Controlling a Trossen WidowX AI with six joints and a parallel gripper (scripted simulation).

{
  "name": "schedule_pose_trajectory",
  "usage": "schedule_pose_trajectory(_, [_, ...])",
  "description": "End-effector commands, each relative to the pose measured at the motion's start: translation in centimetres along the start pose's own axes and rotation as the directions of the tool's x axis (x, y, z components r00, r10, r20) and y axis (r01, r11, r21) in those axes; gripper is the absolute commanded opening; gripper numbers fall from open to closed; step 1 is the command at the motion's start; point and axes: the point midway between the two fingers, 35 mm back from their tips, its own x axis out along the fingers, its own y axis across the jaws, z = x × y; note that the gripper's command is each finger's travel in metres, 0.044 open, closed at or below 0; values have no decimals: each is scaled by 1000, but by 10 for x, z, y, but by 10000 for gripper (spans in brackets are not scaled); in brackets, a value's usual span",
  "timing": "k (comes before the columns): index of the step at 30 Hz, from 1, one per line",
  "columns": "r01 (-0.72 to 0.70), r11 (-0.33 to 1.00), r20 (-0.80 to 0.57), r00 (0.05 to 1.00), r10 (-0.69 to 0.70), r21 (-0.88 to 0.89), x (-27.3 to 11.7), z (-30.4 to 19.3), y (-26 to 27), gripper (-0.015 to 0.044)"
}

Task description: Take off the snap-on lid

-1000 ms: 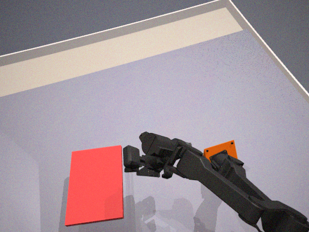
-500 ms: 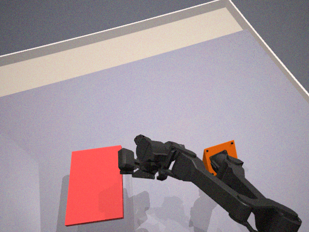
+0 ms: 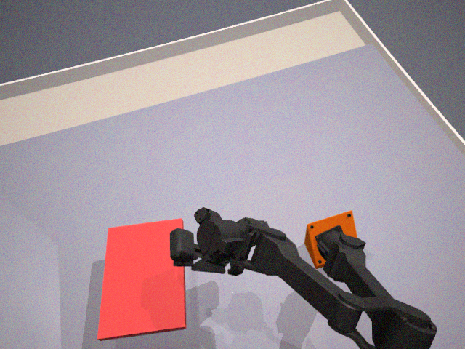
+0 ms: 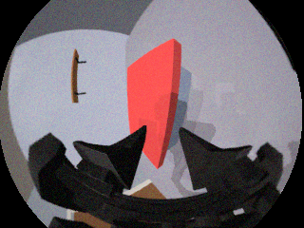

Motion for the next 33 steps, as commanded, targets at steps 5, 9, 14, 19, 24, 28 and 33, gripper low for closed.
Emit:
schedule_pose_trajectory(5, [3, 1000, -1, 1000, -3, 10, 15, 0, -4, 235])
schedule_pose_trajectory(9, [1, 1000, -4, 1000, -1, 11, 20, -1, -4, 235])
schedule_pose_trajectory(14, [1, 1000, -4, 1000, -1, 12, 21, -1, -4, 156])
schedule_pose_trajectory(19, [1, 1000, -4, 1000, -1, 12, 21, -1, -4, 123])
schedule_pose_trajectory(24, [1, 1000, -4, 1000, -1, 12, 21, -1, -4, 90])
schedule_pose_trajectory(28, [1, 1000, -4, 1000, -1, 12, 21, -1, -4, 0])
schedule_pose_trajectory(33, [0, 1000, -7, 1000, 0, 8, 20, -2, -3, 0])
